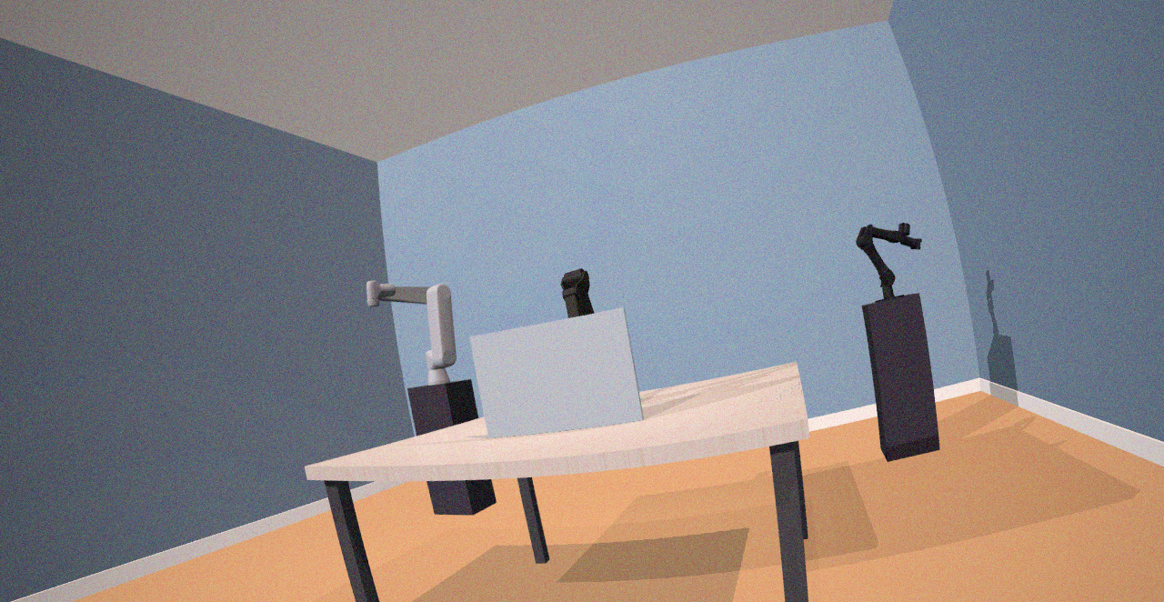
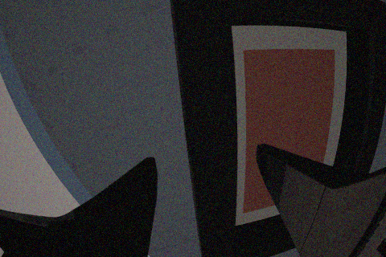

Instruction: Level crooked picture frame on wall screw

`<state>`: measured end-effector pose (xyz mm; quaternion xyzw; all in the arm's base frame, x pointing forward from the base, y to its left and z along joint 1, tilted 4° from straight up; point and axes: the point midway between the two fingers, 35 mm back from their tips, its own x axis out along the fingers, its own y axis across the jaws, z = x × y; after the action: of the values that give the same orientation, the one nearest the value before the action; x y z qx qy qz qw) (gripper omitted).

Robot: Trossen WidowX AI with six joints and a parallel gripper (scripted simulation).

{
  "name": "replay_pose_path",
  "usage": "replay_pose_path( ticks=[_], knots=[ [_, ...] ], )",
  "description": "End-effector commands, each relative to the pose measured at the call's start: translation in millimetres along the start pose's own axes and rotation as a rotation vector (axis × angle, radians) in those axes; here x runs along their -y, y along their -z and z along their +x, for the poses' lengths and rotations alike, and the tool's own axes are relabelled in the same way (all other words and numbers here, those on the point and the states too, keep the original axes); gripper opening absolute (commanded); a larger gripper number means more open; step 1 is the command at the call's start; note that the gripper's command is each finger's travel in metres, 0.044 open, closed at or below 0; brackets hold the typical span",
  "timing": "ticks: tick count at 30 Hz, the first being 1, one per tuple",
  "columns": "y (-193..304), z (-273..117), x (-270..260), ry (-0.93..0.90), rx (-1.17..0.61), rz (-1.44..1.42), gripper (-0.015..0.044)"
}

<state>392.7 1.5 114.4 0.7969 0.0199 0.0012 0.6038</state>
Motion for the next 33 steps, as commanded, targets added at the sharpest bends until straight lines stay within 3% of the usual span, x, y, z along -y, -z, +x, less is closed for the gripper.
replay_pose_path(
  ticks=[1,3,10,18,33],
  knots=[
    [-1.1,0.3,0.6,0.001,0.005,-0.005,0.0260],
    [-1.1,0.3,0.6,0.001,0.005,-0.005,0.0260],
    [-1.1,0.3,0.6,0.001,0.005,-0.005,0.0076],
    [-1.1,0.3,0.6,0.001,0.005,-0.005,0.0000],
    [-0.6,0.2,-1.7,0.001,0.005,-0.005,0.0000]
  ],
)
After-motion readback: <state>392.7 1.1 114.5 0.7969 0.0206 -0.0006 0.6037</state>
